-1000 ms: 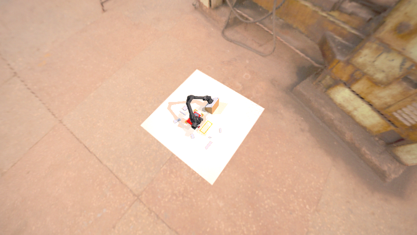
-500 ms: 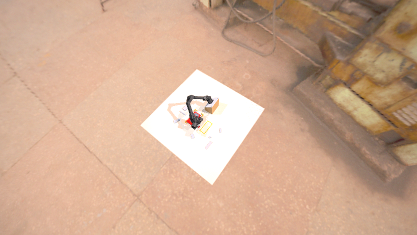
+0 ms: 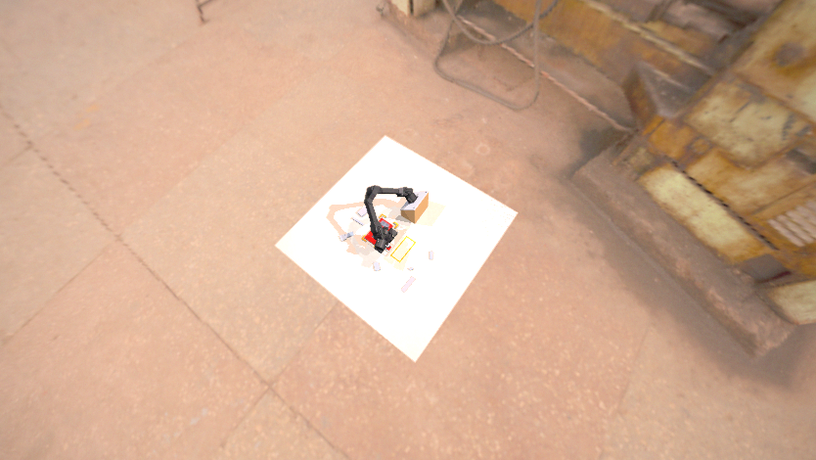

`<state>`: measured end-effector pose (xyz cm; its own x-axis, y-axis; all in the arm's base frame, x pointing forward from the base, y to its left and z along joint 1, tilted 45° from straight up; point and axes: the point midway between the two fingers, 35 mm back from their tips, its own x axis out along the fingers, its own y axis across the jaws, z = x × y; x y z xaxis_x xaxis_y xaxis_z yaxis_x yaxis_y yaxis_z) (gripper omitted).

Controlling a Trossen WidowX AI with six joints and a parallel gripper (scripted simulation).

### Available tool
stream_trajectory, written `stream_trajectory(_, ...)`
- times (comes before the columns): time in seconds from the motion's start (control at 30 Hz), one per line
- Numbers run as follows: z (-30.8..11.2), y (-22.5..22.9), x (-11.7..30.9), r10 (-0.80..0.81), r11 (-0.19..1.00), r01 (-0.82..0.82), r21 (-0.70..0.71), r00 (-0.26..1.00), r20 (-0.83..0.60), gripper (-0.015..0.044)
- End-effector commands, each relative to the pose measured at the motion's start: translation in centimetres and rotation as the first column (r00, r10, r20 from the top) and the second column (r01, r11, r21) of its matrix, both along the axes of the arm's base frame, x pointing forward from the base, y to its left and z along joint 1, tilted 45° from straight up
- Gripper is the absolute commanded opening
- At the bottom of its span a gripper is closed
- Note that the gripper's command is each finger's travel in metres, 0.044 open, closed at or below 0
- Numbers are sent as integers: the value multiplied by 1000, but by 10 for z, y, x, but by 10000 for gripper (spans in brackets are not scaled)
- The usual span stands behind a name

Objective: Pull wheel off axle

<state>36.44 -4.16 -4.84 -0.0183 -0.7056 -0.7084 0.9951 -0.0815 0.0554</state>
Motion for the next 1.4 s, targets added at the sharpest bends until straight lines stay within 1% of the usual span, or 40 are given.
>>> stream_trajectory(0.0,4,4,2,3,1000,-3,4,1000,11,0)
stream_trajectory(1.37,13,14,2,8,1000,-8,3,1000,10,0)
